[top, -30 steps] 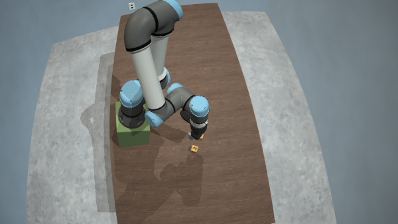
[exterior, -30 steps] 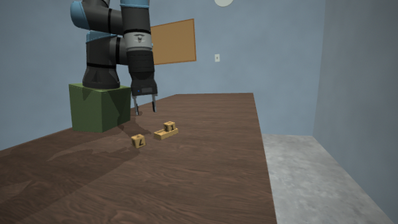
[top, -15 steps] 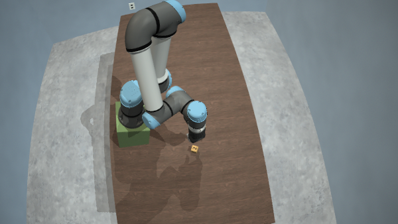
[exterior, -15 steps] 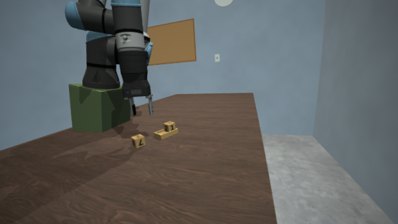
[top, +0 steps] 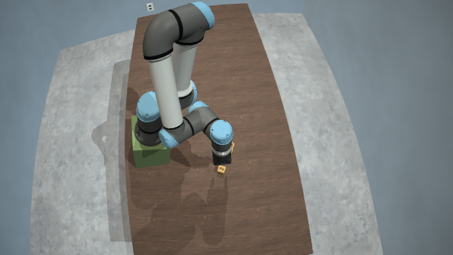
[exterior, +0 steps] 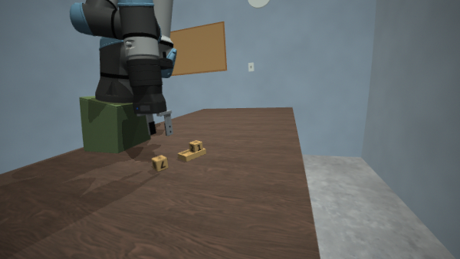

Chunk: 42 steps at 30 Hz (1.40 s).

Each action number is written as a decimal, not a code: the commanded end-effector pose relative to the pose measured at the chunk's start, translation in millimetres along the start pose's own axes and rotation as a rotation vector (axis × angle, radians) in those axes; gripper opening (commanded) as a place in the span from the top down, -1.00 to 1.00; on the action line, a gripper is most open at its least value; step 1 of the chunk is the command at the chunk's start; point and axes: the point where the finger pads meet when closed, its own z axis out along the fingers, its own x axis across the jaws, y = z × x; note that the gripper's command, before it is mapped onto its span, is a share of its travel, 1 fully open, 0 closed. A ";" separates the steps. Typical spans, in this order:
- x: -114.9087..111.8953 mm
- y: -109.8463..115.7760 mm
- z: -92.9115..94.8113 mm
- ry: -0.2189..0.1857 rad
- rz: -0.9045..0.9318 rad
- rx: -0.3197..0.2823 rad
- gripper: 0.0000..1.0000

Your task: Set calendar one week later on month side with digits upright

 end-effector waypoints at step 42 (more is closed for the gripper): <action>-3.1 20.7 0.8 0.005 0.408 0.000 -0.80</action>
